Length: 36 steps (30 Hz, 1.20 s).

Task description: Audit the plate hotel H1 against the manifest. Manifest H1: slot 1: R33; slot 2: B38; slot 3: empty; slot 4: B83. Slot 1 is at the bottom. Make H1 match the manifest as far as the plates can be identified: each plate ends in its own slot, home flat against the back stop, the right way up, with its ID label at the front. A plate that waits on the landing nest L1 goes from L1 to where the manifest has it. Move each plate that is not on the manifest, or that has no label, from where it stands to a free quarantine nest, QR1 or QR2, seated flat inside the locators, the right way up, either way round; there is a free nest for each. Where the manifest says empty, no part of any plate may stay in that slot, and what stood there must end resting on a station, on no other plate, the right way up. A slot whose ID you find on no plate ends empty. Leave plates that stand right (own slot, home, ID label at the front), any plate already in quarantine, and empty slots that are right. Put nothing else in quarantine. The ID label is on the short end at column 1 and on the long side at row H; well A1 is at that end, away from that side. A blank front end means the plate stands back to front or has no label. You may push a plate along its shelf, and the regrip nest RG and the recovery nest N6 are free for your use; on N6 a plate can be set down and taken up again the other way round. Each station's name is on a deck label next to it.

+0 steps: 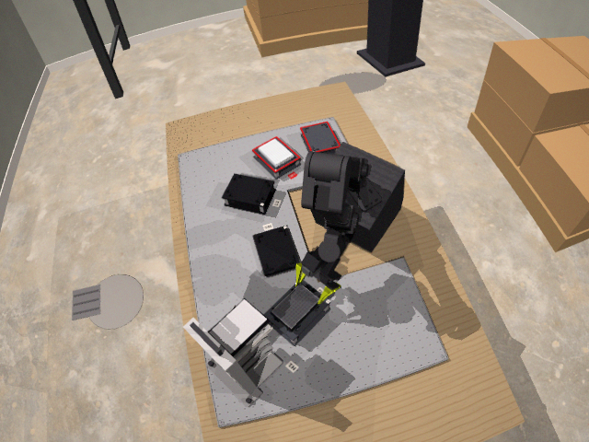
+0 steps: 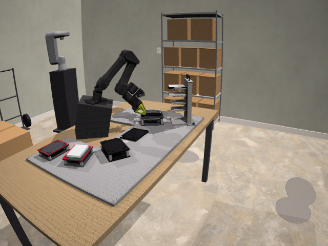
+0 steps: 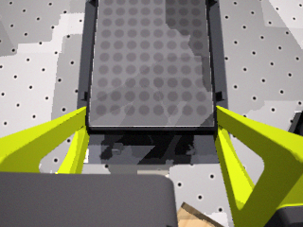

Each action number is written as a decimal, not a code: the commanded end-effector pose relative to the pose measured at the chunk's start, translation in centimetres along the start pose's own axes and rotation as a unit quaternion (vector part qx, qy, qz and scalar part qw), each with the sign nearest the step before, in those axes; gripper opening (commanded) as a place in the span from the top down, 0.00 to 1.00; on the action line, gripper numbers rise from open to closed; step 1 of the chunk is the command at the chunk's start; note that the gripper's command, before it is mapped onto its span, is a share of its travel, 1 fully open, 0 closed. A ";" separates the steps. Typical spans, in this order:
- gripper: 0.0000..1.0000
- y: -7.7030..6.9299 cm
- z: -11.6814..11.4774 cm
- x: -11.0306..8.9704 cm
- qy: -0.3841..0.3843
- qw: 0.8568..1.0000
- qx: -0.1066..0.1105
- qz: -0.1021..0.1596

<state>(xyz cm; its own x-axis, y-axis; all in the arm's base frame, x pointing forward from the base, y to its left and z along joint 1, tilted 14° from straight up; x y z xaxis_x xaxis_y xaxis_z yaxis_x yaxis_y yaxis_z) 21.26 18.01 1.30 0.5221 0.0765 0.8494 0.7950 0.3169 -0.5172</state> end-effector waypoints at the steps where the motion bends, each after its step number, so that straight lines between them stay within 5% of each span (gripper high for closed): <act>1: 0.14 0.8 0.0 0.3 0.006 1.000 -0.002 -0.013; 34: 0.14 1.0 -0.1 -0.9 0.002 1.000 0.000 -0.005; 36: 0.07 1.0 -0.1 -0.9 0.002 1.000 0.000 -0.005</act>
<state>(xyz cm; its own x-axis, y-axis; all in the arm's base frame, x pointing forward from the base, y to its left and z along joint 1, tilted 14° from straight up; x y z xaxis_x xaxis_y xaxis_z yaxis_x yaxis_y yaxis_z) 21.42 18.02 -0.07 0.5199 0.0736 0.8511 0.7976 0.3148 -0.5145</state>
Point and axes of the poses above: the point where the finger pads meet when closed, its own y axis out along the fingers, its own z axis across the jaws, x = y × z, the point moved 10 cm from there along -y, back along the fingers, and after that the axes turned 5 degrees about y, right-handed, at the moved point
